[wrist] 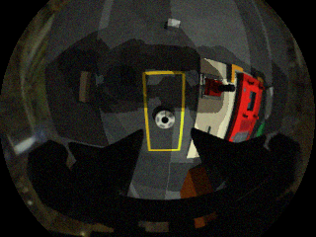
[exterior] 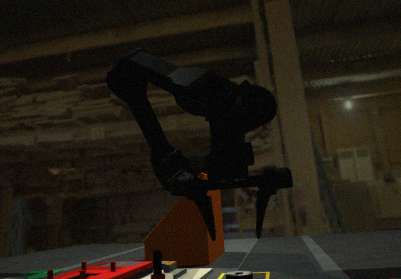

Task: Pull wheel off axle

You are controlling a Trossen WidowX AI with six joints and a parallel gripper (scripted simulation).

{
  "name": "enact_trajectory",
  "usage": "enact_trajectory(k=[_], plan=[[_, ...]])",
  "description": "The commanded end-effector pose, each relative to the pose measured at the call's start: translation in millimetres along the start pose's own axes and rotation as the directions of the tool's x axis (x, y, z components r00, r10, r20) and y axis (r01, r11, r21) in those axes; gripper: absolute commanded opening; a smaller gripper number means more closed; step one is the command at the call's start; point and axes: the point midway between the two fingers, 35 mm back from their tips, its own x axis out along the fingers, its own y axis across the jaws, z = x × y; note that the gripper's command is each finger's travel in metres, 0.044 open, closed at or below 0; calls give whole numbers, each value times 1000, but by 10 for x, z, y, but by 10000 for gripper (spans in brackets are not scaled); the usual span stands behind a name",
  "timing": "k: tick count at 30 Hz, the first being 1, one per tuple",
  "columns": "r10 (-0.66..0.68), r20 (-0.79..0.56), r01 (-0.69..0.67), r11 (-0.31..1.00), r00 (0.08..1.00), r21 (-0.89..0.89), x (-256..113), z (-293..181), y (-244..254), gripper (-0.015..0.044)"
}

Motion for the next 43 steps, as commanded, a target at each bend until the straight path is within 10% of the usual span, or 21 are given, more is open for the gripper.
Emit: enact_trajectory(k=[1, 9, 43], plan=[[0, -8, 0, 1000, 1000, -6, -126, -200, -64, 405], [1, -15, -1, 1000, 1000, -4, -494, -818, -340, 440], [0, -15, -1, 1000, 1000, -3, -500, -832, -347, 440]])
